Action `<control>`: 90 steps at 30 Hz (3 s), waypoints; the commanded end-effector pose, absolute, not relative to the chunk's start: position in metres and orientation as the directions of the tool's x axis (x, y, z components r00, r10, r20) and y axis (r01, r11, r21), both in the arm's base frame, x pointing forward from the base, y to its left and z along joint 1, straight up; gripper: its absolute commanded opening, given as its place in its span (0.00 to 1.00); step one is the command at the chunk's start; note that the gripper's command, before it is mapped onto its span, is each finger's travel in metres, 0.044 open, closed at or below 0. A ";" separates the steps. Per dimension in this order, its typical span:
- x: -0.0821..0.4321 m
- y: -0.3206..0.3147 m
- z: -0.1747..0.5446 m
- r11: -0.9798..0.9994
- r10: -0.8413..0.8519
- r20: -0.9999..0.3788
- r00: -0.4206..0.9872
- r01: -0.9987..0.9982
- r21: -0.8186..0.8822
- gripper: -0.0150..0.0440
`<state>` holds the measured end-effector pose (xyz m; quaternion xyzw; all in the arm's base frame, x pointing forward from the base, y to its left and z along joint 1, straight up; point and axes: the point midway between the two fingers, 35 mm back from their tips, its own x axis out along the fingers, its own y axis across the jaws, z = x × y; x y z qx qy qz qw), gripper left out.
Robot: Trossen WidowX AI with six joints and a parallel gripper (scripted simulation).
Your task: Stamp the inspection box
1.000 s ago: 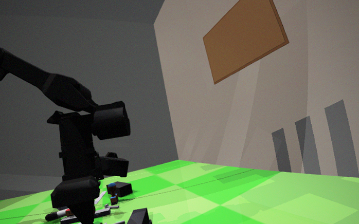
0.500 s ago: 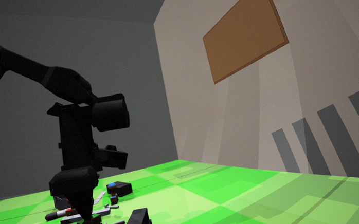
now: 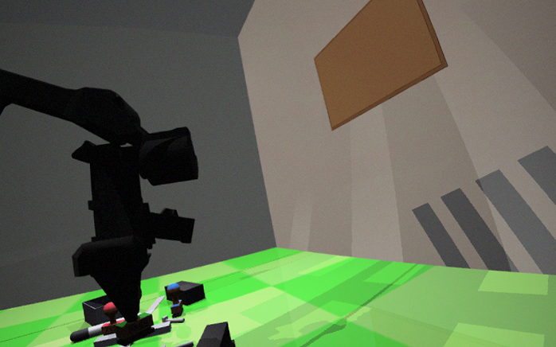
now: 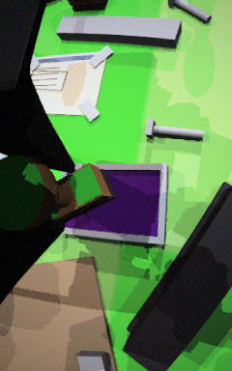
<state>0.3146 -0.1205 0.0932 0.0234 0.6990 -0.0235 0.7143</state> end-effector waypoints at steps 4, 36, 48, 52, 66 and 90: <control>0.315 -0.120 0.104 0.998 -0.002 -0.999 0.034 0.066 0.000 0.25; 0.227 -0.001 0.100 0.733 0.006 -0.999 0.036 0.680 0.029 0.25; 0.222 0.003 0.095 0.710 0.006 -0.999 0.037 0.703 0.030 0.25; 0.223 0.003 0.092 0.710 0.006 -0.999 0.037 0.703 0.030 0.25; 0.224 0.003 0.083 0.710 0.004 -0.999 0.038 0.703 0.029 0.25; 0.225 0.003 0.067 0.710 0.002 -0.999 0.039 0.703 0.029 0.25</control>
